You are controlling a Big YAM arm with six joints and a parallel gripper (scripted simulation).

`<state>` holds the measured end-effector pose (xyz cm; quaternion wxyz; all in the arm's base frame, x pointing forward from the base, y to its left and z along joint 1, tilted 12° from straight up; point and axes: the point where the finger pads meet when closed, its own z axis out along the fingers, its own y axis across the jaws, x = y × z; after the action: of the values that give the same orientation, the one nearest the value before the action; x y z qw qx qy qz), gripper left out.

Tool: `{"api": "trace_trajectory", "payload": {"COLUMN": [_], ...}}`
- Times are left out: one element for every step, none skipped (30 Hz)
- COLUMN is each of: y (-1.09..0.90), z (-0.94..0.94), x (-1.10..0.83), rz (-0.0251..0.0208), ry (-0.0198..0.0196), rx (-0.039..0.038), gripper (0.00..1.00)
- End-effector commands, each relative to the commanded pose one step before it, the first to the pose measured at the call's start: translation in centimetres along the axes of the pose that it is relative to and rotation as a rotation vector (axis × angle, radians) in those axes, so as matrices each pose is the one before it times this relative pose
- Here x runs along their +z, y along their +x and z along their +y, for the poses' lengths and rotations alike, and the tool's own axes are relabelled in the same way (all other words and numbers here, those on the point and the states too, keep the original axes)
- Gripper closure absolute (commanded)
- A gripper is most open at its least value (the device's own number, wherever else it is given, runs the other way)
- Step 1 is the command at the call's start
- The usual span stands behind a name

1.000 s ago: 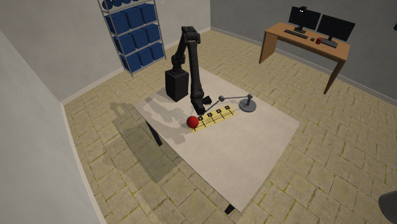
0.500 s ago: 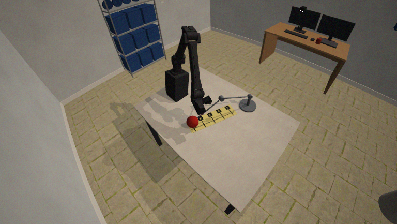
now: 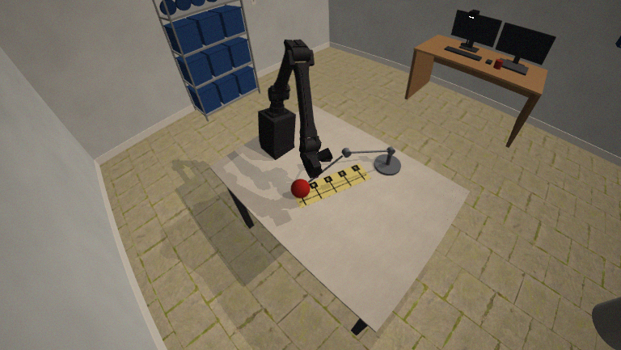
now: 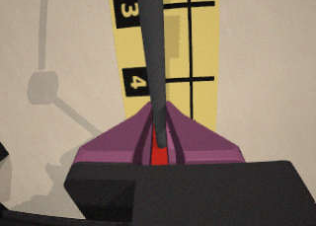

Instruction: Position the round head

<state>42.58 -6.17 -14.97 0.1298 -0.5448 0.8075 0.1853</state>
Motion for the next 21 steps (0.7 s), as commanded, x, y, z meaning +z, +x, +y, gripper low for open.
{"api": "trace_trajectory", "payload": {"y": [-6.931, -0.048, -0.042, -0.038, -0.038, 0.000, 0.000, -0.137, -0.032, -0.032, -0.024, -0.018, -0.013, -0.008, -0.004, -0.003, -0.006, -0.003, -0.003, -0.003, -0.006], "z": [-1.651, 0.018, 0.021, 0.025, 0.028, 0.000, 0.000, 0.012, -0.008, -0.004, 0.002, 0.002, -0.003, -0.003, -0.004, -0.007, -0.010, -0.013, -0.015, -0.017, -0.018], "x": [-3.061, -0.084, -0.083, -0.082, -0.081, 0.000, 0.000, -0.127, -0.010, -0.006, 0.000, 0.008, 0.013, 0.019, 0.024, 0.024, 0.023, 0.024, 0.024, 0.024, 0.023], "rz": [-0.05818, 0.00250, 0.00258, 0.00263, 0.00259, 0.00000, 0.00000, 0.00288, 0.00040, 0.00040, 0.00042, 0.00033, 0.00019, 0.00009, 0.00002, -0.00004, -0.00009, -0.00007, -0.00008, -0.00010, -0.00014], "ry": [0.03604, -0.00107, -0.00113, -0.00121, -0.00129, 0.00000, 0.00000, -0.00147, -0.00035, -0.00049, -0.00069, -0.00068, -0.00050, -0.00048, -0.00042, -0.00032, -0.00021, -0.00009, 0.00000, 0.00006, 0.00008], "rx": [-0.04941, 0.00144, 0.00142, 0.00141, 0.00138, 0.00000, 0.00000, 0.00078, 0.00024, 0.00024, 0.00029, 0.00028, 0.00021, 0.00022, 0.00019, 0.00014, 0.00007, 0.00002, -0.00003, -0.00005, -0.00007], "gripper": [1.00, 1.00, 1.00, 1.00, 1.00, 1.00, 1.00, 1.00, 1.00, 1.00, 1.00, 1.00, 1.00, 1.00, 1.00, 1.00, 1.00, 1.00, 1.00, 1.00, 1.00]}}
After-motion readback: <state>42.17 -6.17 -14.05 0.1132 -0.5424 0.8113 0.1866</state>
